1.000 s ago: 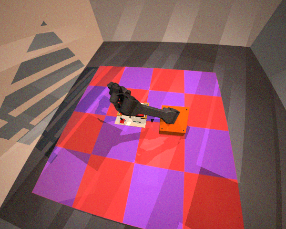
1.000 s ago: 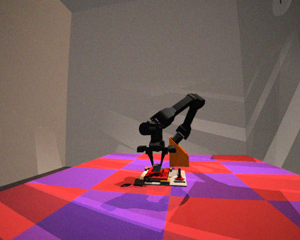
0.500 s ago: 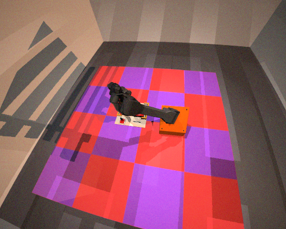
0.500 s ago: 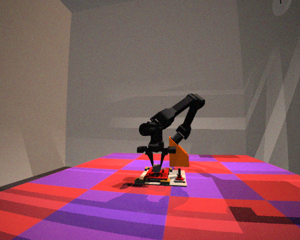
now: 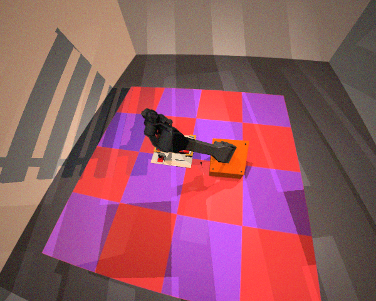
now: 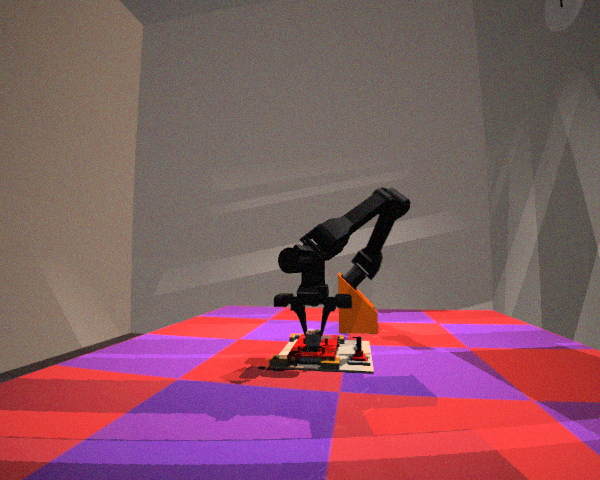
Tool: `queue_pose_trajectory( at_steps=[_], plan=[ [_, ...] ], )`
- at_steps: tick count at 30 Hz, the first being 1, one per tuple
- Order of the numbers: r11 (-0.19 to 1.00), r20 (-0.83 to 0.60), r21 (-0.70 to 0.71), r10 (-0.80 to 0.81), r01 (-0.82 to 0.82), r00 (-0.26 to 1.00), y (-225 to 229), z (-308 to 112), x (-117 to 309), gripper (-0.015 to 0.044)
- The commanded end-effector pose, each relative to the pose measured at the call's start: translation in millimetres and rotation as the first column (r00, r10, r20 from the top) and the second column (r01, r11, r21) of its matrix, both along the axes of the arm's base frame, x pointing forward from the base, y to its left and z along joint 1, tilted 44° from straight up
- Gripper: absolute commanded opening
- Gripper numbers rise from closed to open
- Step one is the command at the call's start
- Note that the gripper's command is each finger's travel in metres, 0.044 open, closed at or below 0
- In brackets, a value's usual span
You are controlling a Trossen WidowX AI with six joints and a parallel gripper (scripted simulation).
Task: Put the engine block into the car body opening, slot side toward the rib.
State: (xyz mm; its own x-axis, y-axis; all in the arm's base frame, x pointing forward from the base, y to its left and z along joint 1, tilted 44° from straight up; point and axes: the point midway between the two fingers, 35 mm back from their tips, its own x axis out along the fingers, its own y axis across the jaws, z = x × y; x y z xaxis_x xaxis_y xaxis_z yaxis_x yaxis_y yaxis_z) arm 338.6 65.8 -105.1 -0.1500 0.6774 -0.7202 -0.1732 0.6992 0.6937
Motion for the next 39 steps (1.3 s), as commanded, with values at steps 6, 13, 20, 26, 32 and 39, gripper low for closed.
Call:
queue_pose_trajectory(
  at_steps=[6,13,20,26,32,39],
  plan=[
    [1.0,-0.011,-0.001,-0.012,0.012,1.0,1.5,-1.6,-0.3,0.0158],
    [1.0,-0.009,-0.001,-0.011,0.011,1.0,2.4,-2.6,-0.5,0.0158],
    [1.0,-0.007,0.0,-0.009,0.009,1.0,3.3,-3.6,-0.7,0.0158],
    [1.0,-0.008,0.0,-0.01,0.01,1.0,4.1,-4.4,-0.9,0.0158],
    [1.0,-0.008,0.0,-0.01,0.01,1.0,4.9,-5.3,-1.1,0.0158],
    [1.0,-0.008,0.0,-0.01,0.01,1.0,5.8,-6.3,-1.3,0.0158]
  ],
)
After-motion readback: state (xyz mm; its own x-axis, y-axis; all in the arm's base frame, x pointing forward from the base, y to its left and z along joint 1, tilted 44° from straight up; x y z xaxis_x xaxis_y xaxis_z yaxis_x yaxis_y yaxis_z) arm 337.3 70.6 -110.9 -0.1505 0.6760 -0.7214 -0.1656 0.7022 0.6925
